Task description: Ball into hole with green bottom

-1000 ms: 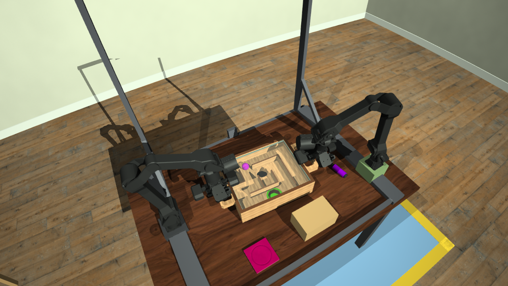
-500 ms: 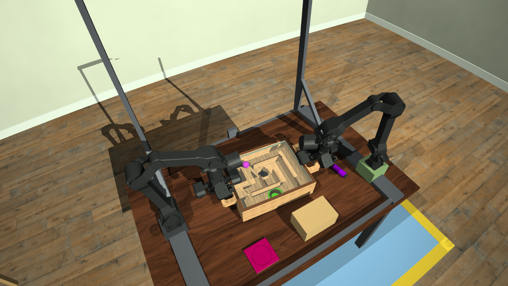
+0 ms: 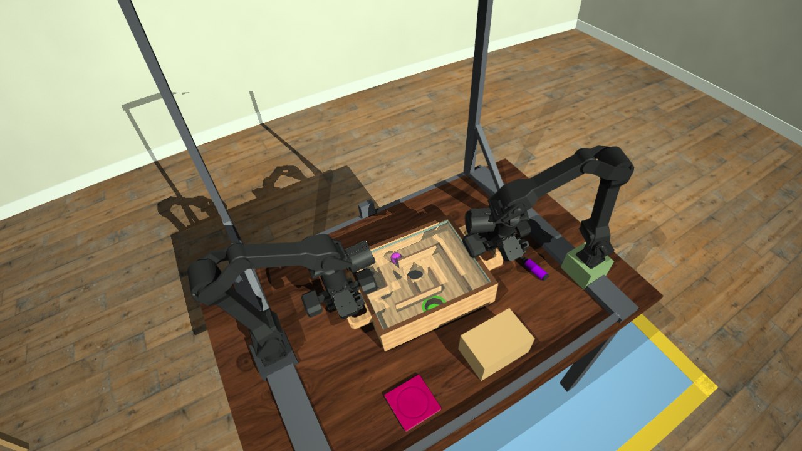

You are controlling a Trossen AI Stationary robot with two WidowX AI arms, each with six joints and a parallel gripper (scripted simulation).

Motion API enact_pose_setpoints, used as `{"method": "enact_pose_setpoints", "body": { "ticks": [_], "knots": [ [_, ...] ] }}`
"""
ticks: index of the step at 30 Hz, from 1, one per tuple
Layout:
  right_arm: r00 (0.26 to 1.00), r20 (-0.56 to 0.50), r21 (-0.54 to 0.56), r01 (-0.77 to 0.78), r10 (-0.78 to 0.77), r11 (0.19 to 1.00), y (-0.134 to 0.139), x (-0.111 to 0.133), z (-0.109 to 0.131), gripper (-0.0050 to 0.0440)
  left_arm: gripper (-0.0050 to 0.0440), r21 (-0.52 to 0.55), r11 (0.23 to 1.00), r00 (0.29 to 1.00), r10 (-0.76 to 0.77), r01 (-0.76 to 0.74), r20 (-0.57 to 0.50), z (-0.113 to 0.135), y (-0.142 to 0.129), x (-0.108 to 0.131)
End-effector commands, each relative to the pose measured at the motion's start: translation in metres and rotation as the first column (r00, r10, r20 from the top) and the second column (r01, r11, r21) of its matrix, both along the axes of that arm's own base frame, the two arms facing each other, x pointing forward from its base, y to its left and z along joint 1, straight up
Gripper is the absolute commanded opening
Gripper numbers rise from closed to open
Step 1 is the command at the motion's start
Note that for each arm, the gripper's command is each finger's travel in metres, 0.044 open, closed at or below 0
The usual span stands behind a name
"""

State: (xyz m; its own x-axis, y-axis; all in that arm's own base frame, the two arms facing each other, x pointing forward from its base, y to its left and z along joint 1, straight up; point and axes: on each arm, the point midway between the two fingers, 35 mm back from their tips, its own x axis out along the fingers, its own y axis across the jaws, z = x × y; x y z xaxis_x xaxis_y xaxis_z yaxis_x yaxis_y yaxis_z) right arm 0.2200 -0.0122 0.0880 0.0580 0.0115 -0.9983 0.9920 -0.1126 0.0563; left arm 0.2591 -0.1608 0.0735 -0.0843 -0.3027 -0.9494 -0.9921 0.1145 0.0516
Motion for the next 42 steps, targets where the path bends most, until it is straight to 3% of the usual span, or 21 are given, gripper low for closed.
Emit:
{"method": "enact_pose_setpoints", "body": {
  "ticks": [1, 5, 13, 18, 22, 29, 31, 34, 35, 42],
  "knots": [
    [1.000, 0.018, 0.040, -0.003, 0.003, 0.999, -0.003, 0.008, 0.019, -0.0050, -0.0050, -0.064, 0.998, 0.999, -0.005, 0.008, 0.039, 0.003, 0.001, -0.005],
    [1.000, -0.005, 0.050, -0.004, 0.005, 0.999, -0.004, 0.010, 0.023, -0.0050, -0.0050, -0.078, 0.997, 0.998, -0.003, 0.008, 0.062, -0.001, 0.000, -0.008],
    [0.997, -0.073, -0.023, 0.002, -0.003, 1.000, 0.002, 0.014, 0.037, -0.0050, -0.0050, -0.005, 1.000, 0.991, -0.002, 0.002, 0.132, -0.013, -0.005, -0.011],
    [0.999, -0.050, -0.050, 0.003, -0.005, 0.999, 0.004, 0.005, 0.027, -0.0050, -0.0050, 0.012, 1.000, 0.992, -0.004, 0.003, 0.124, 0.003, -0.009, -0.002],
    [0.999, -0.050, -0.078, 0.003, -0.007, 0.997, 0.006, 0.004, 0.026, -0.0050, -0.0050, 0.048, 0.999, 0.995, -0.007, 0.002, 0.103, -0.002, -0.012, -0.003],
    [1.000, 0.015, -0.024, -0.001, 0.001, 1.000, 0.001, 0.001, 0.014, -0.0050, -0.0050, -0.007, 1.000, 0.999, -0.007, 0.008, 0.046, 0.011, -0.006, 0.002],
    [1.000, 0.016, -0.028, 0.001, -0.001, 1.000, 0.001, 0.007, 0.023, -0.0050, -0.0050, -0.008, 1.000, 0.997, -0.007, 0.008, 0.073, 0.011, -0.007, 0.001],
    [1.000, 0.007, -0.001, -0.002, 0.002, 1.000, 0.000, 0.002, 0.016, -0.0050, -0.0050, -0.026, 1.000, 0.999, -0.006, 0.008, 0.046, 0.006, -0.003, -0.004],
    [1.000, 0.013, 0.010, -0.002, 0.002, 1.000, -0.001, 0.008, 0.026, -0.0050, -0.0050, -0.037, 0.999, 0.998, -0.005, 0.008, 0.061, 0.001, -0.002, -0.006],
    [1.000, -0.016, 0.064, -0.004, 0.005, 0.998, -0.005, 0.009, 0.024, -0.0050, -0.0050, -0.090, 0.996, 0.997, -0.003, 0.010, 0.072, -0.002, 0.001, -0.007]
  ]
}}
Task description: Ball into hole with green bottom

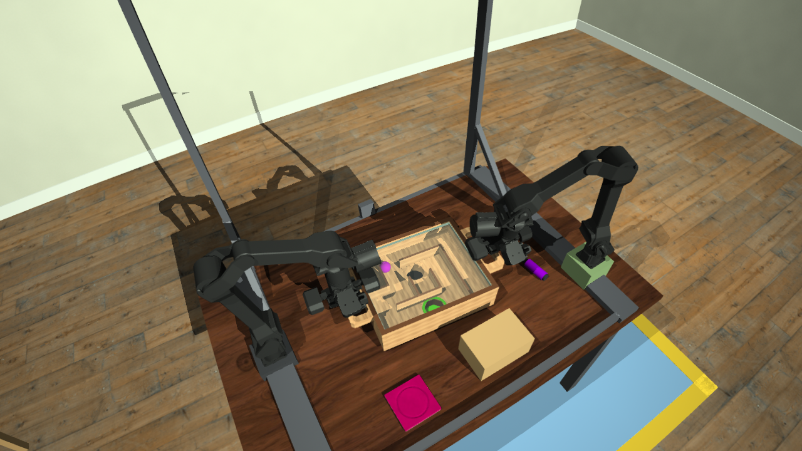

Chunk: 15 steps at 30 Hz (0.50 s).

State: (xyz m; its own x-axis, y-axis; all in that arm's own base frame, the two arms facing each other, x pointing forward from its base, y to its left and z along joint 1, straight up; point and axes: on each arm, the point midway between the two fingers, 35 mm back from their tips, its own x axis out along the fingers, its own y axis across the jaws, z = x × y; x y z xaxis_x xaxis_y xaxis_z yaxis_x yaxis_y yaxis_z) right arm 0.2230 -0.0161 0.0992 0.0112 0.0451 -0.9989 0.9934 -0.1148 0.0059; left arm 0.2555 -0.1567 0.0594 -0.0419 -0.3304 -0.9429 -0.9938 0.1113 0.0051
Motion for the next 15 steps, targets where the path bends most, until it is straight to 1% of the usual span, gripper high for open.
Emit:
{"method": "enact_pose_setpoints", "body": {
  "ticks": [1, 3, 4, 5, 6, 8, 9, 10, 11, 12, 15],
  "knots": [
    [1.000, 0.024, 0.036, -0.005, 0.005, 0.999, -0.001, 0.007, 0.014, -0.0050, -0.0050, -0.067, 0.998, 0.999, -0.010, 0.013, 0.036, 0.009, -0.003, -0.004],
    [0.999, 0.041, 0.017, -0.006, 0.006, 1.000, 0.001, 0.006, 0.016, -0.0050, -0.0050, -0.053, 0.999, 0.999, -0.009, 0.011, 0.037, 0.014, -0.007, -0.002],
    [0.999, 0.040, 0.013, -0.007, 0.006, 1.000, 0.002, 0.007, 0.018, -0.0050, -0.0050, -0.050, 0.999, 0.999, -0.008, 0.010, 0.034, 0.010, -0.006, -0.004],
    [0.999, 0.046, 0.015, -0.010, 0.009, 1.000, 0.002, 0.006, 0.016, -0.0050, -0.0050, -0.058, 0.998, 0.999, -0.017, 0.020, 0.049, 0.018, -0.008, 0.002],
    [0.999, 0.034, 0.017, -0.010, 0.010, 1.000, 0.002, 0.001, 0.009, -0.0050, -0.0050, -0.057, 0.998, 0.999, -0.017, 0.020, 0.044, 0.019, -0.008, 0.002],
    [0.999, 0.034, 0.017, -0.010, 0.010, 1.000, 0.002, 0.001, 0.009, -0.0050, -0.0050, -0.057, 0.998, 0.999, -0.017, 0.020, 0.044, 0.019, -0.008, 0.002],
    [0.999, 0.054, 0.005, 0.000, 0.000, 1.000, 0.002, -0.002, 0.002, -0.0050, -0.0050, -0.045, 0.999, 1.000, -0.013, 0.014, 0.003, 0.020, -0.006, 0.005],
    [0.998, 0.060, -0.018, 0.002, -0.001, 1.000, 0.003, -0.002, 0.001, -0.0050, -0.0050, -0.021, 1.000, 1.000, -0.010, 0.010, -0.005, 0.023, -0.009, 0.005],
    [0.998, 0.066, -0.016, 0.002, 0.000, 1.000, 0.003, -0.004, -0.001, -0.0050, -0.0050, -0.023, 1.000, 1.000, -0.010, 0.010, -0.013, 0.024, -0.009, 0.006],
    [0.997, 0.075, -0.032, 0.003, -0.001, 0.999, 0.004, -0.003, -0.001, -0.0050, -0.0050, 0.001, 1.000, 1.000, -0.009, 0.009, -0.015, 0.026, -0.009, 0.007],
    [0.995, 0.096, -0.060, 0.006, 0.000, 0.998, 0.006, -0.003, -0.006, -0.0050, -0.0050, 0.023, 1.000, 0.999, -0.010, 0.010, -0.032, 0.032, -0.012, 0.007]
  ]
}}
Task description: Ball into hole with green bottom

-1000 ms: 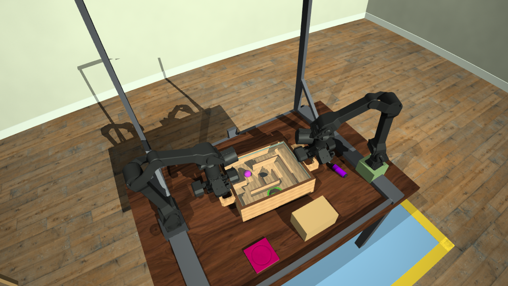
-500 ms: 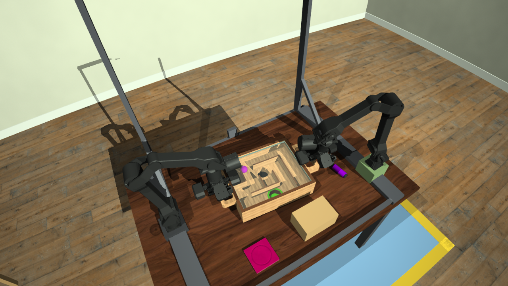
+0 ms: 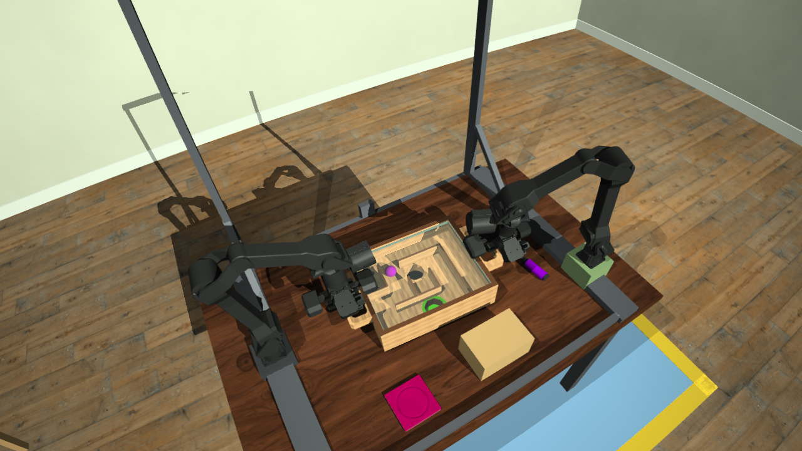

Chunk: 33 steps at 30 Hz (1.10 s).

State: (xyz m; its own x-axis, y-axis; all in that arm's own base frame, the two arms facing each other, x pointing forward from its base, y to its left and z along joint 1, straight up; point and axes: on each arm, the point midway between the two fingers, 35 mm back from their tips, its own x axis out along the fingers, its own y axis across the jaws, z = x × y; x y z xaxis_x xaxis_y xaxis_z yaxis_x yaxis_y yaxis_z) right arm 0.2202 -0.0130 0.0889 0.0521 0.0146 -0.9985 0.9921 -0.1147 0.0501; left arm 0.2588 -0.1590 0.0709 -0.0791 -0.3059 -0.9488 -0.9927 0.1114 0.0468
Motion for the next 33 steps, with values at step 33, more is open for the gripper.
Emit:
{"method": "enact_pose_setpoints", "body": {
  "ticks": [33],
  "knots": [
    [0.999, -0.032, -0.004, -0.001, 0.000, 1.000, 0.001, 0.011, 0.029, -0.0050, -0.0050, -0.027, 1.000, 0.995, -0.005, 0.007, 0.096, -0.003, -0.005, -0.008]
  ]
}}
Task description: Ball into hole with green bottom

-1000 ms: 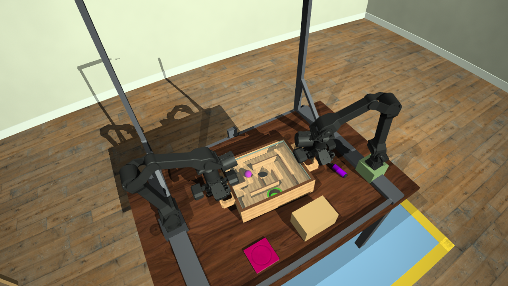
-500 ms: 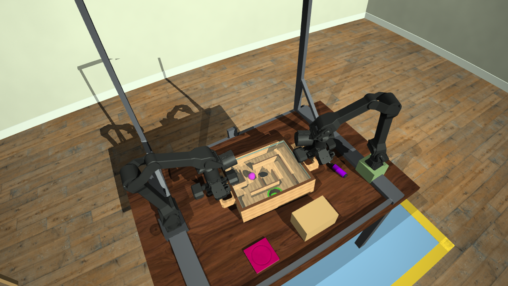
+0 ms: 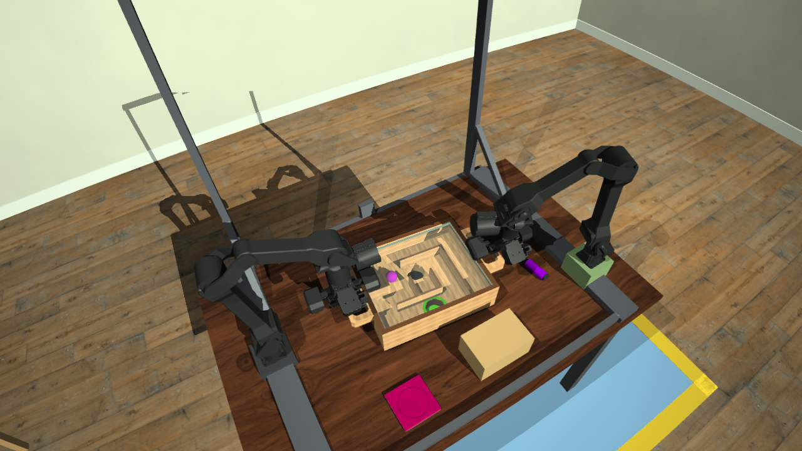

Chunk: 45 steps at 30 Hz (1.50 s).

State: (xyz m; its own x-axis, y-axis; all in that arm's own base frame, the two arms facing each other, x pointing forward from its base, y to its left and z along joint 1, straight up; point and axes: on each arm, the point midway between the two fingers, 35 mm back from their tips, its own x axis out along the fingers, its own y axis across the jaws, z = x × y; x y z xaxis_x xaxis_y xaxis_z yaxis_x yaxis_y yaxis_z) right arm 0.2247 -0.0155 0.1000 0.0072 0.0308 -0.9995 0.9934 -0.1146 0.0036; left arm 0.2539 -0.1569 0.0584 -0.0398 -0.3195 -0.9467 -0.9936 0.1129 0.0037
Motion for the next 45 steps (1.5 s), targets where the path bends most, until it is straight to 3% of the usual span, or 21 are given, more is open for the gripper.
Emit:
{"method": "enact_pose_setpoints", "body": {
  "ticks": [1, 2, 3, 6, 11, 13, 15, 22, 24, 28, 32, 34, 35, 40, 45],
  "knots": [
    [1.000, 0.005, -0.023, 0.000, 0.000, 1.000, 0.004, 0.007, 0.020, -0.0050, -0.0050, -0.010, 1.000, 0.998, -0.004, 0.005, 0.059, 0.007, -0.008, -0.004],
    [1.000, 0.001, 0.024, -0.005, 0.005, 1.000, 0.001, 0.008, 0.021, -0.0050, -0.0050, -0.053, 0.999, 0.998, -0.007, 0.010, 0.059, 0.004, -0.005, -0.005],
    [0.999, 0.039, 0.029, -0.006, 0.005, 1.000, 0.000, 0.000, 0.009, -0.0050, -0.0050, -0.068, 0.998, 0.999, -0.007, 0.010, 0.037, 0.019, -0.005, 0.004],
    [0.999, 0.052, -0.039, 0.003, -0.001, 0.999, 0.005, -0.005, 0.002, -0.0050, -0.0050, 0.008, 1.000, 1.000, -0.007, 0.007, 0.008, 0.023, -0.010, 0.007],
    [0.998, 0.067, -0.038, 0.001, 0.002, 0.999, 0.005, -0.001, 0.005, -0.0050, -0.0050, 0.002, 1.000, 1.000, -0.011, 0.011, 0.001, 0.023, -0.011, 0.004],
    [0.996, 0.086, -0.062, 0.005, 0.001, 0.998, 0.006, -0.006, -0.007, -0.0050, -0.0050, 0.025, 1.000, 0.999, -0.008, 0.008, -0.032, 0.031, -0.014, 0.009],
    [0.999, 0.050, -0.007, -0.004, 0.004, 1.000, 0.003, 0.003, 0.010, -0.0050, -0.0050, -0.021, 1.000, 1.000, -0.009, 0.009, 0.009, 0.017, -0.005, 0.000],
    [1.000, 0.006, 0.042, -0.005, 0.005, 0.999, -0.001, 0.007, 0.021, -0.0050, -0.0050, -0.072, 0.997, 0.998, -0.007, 0.011, 0.058, 0.004, -0.003, -0.004],
    [0.999, 0.044, 0.027, -0.003, 0.002, 1.000, 0.001, -0.003, 0.005, -0.0050, -0.0050, -0.065, 0.998, 1.000, -0.008, 0.010, 0.024, 0.021, -0.006, 0.006],
    [0.999, 0.049, 0.014, -0.001, 0.001, 1.000, 0.002, -0.001, 0.008, -0.0050, -0.0050, -0.056, 0.998, 1.000, -0.011, 0.013, 0.025, 0.020, -0.008, 0.004],
    [0.996, 0.085, -0.039, 0.004, 0.000, 0.999, 0.006, -0.006, -0.005, -0.0050, -0.0050, 0.007, 1.000, 1.000, -0.007, 0.008, -0.025, 0.029, -0.012, 0.009],
    [0.995, 0.101, -0.056, 0.006, 0.000, 0.998, 0.007, -0.004, -0.005, -0.0050, -0.0050, 0.022, 1.000, 0.999, -0.007, 0.008, -0.035, 0.033, -0.013, 0.009],
    [0.996, 0.095, -0.009, -0.003, 0.003, 1.000, 0.004, -0.001, 0.001, -0.0050, -0.0050, -0.025, 1.000, 1.000, -0.012, 0.012, -0.023, 0.027, -0.007, 0.004],
    [0.999, 0.040, 0.037, -0.006, 0.004, 0.999, -0.001, 0.005, 0.012, -0.0050, -0.0050, -0.067, 0.998, 1.000, -0.008, 0.010, 0.022, 0.013, -0.002, -0.002],
    [0.999, 0.033, 0.019, -0.004, 0.003, 1.000, 0.002, 0.003, 0.013, -0.0050, -0.0050, -0.054, 0.999, 0.999, -0.006, 0.008, 0.034, 0.015, -0.007, -0.001]
  ]
}}
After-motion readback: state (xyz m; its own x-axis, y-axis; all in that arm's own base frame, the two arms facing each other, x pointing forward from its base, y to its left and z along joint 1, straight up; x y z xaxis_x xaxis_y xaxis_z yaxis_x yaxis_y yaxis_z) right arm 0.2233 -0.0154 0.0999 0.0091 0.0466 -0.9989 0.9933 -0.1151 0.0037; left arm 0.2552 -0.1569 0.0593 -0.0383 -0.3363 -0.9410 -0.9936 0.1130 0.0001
